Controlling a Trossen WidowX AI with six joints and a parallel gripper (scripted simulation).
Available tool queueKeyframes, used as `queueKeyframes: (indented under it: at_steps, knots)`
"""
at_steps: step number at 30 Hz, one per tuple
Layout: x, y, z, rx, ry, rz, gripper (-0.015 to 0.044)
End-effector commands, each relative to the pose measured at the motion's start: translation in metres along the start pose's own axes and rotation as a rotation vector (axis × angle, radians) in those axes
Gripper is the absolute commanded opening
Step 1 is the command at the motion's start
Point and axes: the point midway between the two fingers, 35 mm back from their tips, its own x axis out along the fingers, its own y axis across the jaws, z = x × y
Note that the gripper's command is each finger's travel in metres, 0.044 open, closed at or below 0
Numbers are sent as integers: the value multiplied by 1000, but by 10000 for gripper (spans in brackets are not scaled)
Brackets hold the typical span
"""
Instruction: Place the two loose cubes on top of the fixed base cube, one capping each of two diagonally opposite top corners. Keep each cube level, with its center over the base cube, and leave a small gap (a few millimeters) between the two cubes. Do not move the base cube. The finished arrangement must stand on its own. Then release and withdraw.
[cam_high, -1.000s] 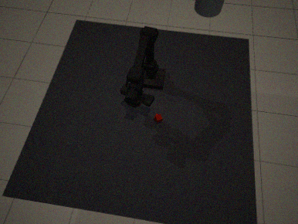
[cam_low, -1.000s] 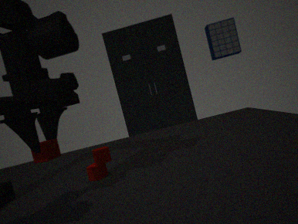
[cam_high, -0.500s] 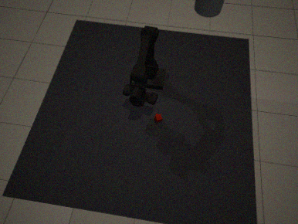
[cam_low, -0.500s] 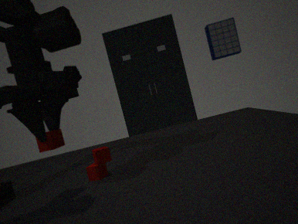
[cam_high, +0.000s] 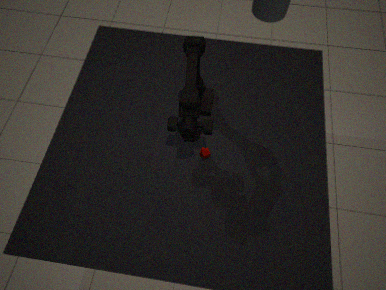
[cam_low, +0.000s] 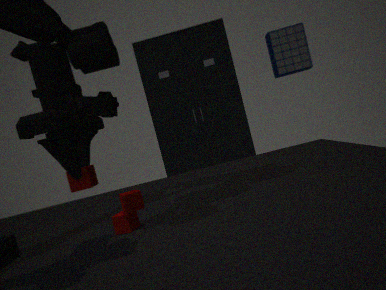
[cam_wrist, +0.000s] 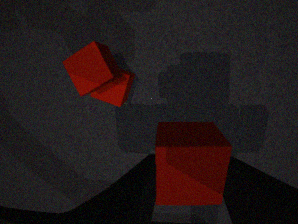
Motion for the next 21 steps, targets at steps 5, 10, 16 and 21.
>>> queueKeyframes:
  at_steps: [5, 10, 16, 21]
  knots:
    - [3, 20, 6, -144, 1, 6, 105]
    - [4, 32, 8, -233, 1, 7, 105]
    - [4, 45, 10, -339, 1, 8, 105]
    - [5, 56, 11, -424, 1, 9, 105]
